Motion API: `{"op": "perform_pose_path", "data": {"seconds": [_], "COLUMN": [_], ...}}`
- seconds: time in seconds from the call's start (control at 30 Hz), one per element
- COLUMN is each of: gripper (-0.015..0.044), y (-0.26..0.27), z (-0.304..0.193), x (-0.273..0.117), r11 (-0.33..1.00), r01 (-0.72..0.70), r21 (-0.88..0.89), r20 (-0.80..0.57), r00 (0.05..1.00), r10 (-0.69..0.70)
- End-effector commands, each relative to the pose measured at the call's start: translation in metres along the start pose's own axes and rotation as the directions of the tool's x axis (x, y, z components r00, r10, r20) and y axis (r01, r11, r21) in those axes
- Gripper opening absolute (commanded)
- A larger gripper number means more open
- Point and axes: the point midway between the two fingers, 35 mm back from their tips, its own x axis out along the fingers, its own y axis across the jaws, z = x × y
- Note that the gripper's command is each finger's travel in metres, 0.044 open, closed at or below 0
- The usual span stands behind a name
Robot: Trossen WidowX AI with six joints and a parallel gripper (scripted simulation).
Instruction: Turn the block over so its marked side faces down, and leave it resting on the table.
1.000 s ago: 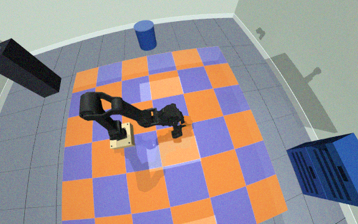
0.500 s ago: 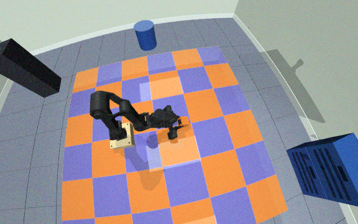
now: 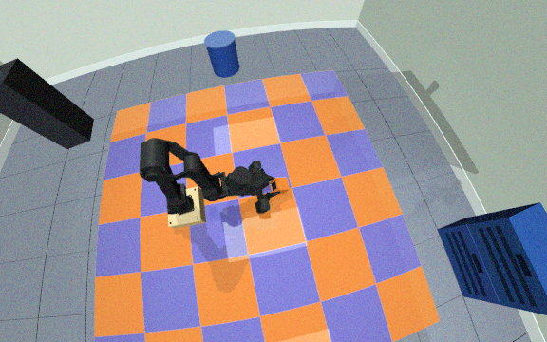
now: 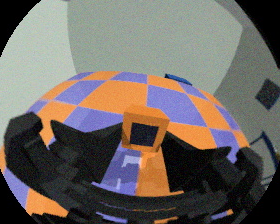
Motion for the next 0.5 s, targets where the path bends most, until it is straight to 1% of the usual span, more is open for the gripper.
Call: {"op": "perform_pose_path", "data": {"seconds": [0.0,0.03,0.47], "gripper": [0.0000,0.0000,0.0341], "y": [-0.0008,-0.0008,-0.0008], "z": [0.0014,0.0014,0.0014], "x": [-0.0001,-0.0001,-0.0001], "r11": [1.000,1.000,1.000], "r01": [0.005,0.005,0.005], "r21": [-0.005,-0.005,-0.005], "r20": [0.007,0.007,0.007], "r00": [1.000,1.000,1.000], "r10": [-0.005,-0.005,-0.005]}}
